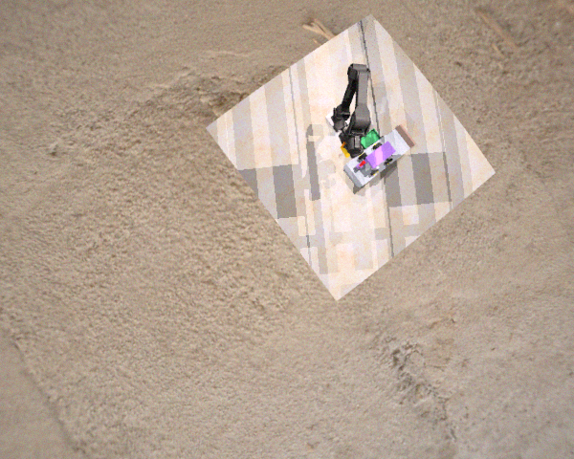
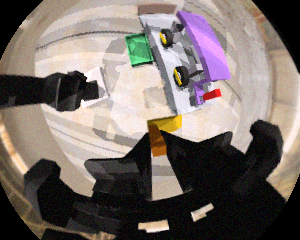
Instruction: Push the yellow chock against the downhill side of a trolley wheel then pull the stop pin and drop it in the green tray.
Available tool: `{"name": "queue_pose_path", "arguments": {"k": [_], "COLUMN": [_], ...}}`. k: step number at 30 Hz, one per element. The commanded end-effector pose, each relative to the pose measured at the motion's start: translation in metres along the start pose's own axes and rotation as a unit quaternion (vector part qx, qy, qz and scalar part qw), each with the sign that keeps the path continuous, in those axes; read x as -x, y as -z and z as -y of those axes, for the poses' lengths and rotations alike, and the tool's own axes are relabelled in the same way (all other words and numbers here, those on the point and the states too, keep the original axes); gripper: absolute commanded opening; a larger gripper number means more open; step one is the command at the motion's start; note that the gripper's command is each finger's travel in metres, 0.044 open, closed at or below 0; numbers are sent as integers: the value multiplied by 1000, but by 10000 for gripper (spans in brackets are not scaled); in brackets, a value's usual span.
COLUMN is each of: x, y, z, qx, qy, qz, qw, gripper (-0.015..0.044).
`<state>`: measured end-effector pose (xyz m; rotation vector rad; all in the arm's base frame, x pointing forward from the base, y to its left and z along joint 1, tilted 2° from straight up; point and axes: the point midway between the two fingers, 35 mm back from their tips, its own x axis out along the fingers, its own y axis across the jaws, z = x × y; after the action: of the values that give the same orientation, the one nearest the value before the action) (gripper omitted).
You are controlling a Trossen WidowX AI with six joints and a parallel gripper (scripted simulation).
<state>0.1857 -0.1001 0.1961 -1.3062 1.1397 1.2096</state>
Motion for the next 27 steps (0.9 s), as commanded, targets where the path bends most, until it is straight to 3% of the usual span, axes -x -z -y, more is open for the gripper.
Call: {"name": "queue_pose_path", "arguments": {"k": [1,7,27], "x": [4,4,4], "y": [-1,-1,-1], "z": [1,1,1], "qx": [0,-22,-353], "qy": [-1,-2,-4], "qz": [4,4,3], "qw": [1000,1000,936], "gripper": [0,0,0]}}
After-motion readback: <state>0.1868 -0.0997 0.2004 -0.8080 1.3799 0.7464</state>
